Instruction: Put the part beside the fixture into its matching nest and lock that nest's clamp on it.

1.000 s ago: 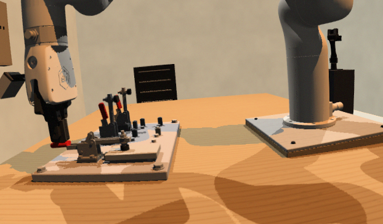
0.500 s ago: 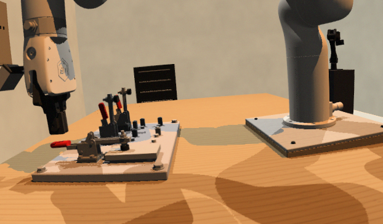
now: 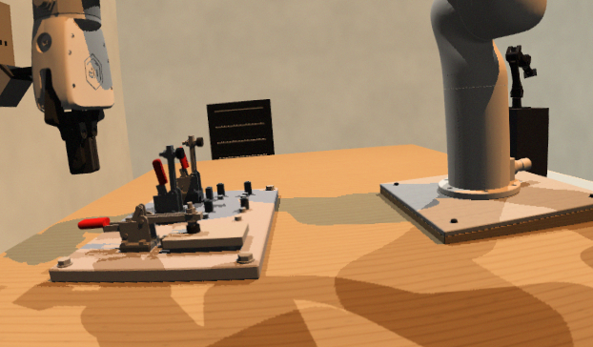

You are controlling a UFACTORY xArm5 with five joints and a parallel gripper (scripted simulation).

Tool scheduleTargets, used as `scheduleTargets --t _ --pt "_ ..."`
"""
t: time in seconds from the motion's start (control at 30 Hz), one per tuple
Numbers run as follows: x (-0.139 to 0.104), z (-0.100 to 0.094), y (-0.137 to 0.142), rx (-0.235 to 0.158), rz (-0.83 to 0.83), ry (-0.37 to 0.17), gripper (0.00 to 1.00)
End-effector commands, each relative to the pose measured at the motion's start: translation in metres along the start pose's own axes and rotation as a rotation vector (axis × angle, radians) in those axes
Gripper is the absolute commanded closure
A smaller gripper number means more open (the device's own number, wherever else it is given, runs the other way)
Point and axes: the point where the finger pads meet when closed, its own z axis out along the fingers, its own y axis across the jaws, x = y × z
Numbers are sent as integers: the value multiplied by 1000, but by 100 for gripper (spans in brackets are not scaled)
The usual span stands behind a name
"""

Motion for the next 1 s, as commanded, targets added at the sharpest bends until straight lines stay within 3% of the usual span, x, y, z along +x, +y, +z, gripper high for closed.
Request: scheduleTargets --t 0.0,0.97 --pt "1 -10 0 1 0 3 100" --pt "1 -16 0 1 0 3 100"
